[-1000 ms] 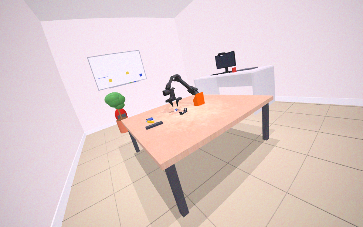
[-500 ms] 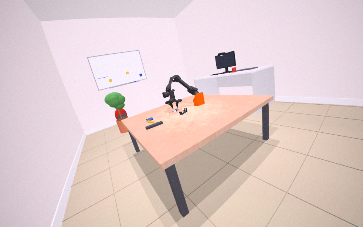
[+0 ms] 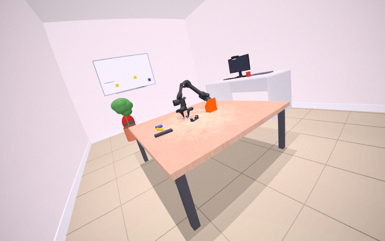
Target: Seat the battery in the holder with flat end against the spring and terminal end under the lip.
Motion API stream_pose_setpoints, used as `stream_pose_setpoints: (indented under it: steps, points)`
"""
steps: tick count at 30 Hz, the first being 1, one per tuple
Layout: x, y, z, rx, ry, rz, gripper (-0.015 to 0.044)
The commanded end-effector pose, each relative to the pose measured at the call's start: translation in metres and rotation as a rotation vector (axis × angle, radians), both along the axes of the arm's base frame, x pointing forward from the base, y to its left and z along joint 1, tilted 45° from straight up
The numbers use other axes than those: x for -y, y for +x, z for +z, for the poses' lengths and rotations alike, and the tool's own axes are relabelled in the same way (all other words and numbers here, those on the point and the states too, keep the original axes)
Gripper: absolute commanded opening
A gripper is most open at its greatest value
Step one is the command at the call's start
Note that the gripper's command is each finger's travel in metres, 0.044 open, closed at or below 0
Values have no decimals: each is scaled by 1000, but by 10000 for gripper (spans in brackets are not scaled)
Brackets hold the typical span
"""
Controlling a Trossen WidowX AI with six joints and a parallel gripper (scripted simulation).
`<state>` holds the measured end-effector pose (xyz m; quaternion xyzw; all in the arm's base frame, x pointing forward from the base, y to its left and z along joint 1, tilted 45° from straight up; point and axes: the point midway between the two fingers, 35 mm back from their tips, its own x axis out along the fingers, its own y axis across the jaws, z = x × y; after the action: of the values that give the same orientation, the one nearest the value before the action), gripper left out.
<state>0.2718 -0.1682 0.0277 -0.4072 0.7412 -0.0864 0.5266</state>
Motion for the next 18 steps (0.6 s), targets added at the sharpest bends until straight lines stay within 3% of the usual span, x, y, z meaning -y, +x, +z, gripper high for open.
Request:
stream_pose_setpoints:
  steps: [1, 5, 13, 18]
  points:
    - [3, -4, -4, -14, -2, 1, 245]
    - [3, -4, -4, -14, -2, 1, 140]
    - [3, -4, -4, -14, -2, 1, 87]
    - [-1, -1, -2, 0, -4, 10, 83]
